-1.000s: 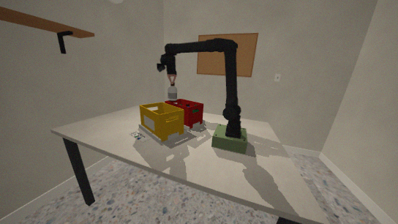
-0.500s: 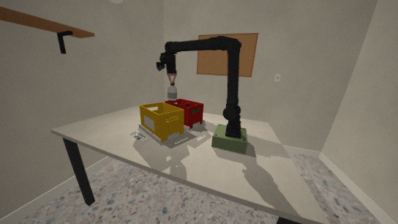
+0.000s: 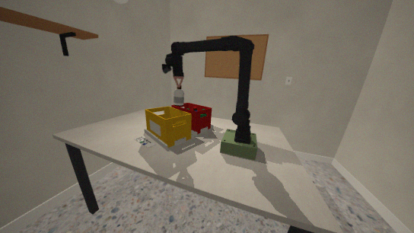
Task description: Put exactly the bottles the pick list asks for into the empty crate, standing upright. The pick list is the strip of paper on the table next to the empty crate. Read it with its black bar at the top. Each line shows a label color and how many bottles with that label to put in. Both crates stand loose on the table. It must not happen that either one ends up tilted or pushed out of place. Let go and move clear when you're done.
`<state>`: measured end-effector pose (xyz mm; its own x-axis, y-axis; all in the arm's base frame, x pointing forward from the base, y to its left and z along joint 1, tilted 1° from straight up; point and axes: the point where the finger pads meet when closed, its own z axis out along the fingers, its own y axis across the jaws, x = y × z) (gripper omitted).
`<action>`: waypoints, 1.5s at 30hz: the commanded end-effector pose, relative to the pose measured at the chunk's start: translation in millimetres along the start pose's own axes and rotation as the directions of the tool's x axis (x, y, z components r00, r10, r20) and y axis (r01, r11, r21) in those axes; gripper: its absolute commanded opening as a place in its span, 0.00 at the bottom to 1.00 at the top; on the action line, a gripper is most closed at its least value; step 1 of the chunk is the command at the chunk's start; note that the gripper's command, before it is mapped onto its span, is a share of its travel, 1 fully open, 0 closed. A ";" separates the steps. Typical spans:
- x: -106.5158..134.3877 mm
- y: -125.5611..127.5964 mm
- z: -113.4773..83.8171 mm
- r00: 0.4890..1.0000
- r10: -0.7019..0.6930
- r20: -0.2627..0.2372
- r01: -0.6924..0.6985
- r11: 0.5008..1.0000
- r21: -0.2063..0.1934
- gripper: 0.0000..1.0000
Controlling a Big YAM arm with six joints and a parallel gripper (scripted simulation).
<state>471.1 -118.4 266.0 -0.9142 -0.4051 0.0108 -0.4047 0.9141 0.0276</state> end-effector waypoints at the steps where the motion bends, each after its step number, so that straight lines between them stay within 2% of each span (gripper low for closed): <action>1: 4.6 15.4 -27.1 0.999 0.008 0.041 -0.009 0.999 0.034 0.00; 6: 1.9 22.7 -29.6 0.998 0.007 0.058 -0.009 0.999 0.044 0.00; 13: 4.5 33.7 -26.3 0.999 0.007 0.050 -0.009 0.999 0.039 0.00; 14: -2.1 25.1 -50.6 0.995 0.014 0.099 -0.022 0.997 0.072 0.00; 16: 4.7 39.2 -26.0 0.999 0.007 0.052 -0.009 0.999 0.040 0.00; 18: 7.9 45.0 -25.5 0.999 0.008 0.041 -0.009 0.999 0.032 0.00; 23: 5.4 52.8 -28.7 0.998 0.007 0.056 -0.009 0.999 0.041 0.00; 30: 7.0 63.0 -26.4 0.999 0.007 0.053 -0.009 0.999 0.039 0.00; 31: 0.3 56.4 -46.7 0.995 0.013 0.097 -0.019 0.998 0.066 0.00; 33: 8.2 69.1 -24.4 0.999 0.007 0.051 -0.009 0.999 0.037 0.00; 45: 9.5 92.4 -27.3 0.998 0.007 0.056 -0.009 0.999 0.039 0.00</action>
<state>429.2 -45.2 267.9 -0.9116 -0.4107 0.0173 -0.4102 0.9116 0.0263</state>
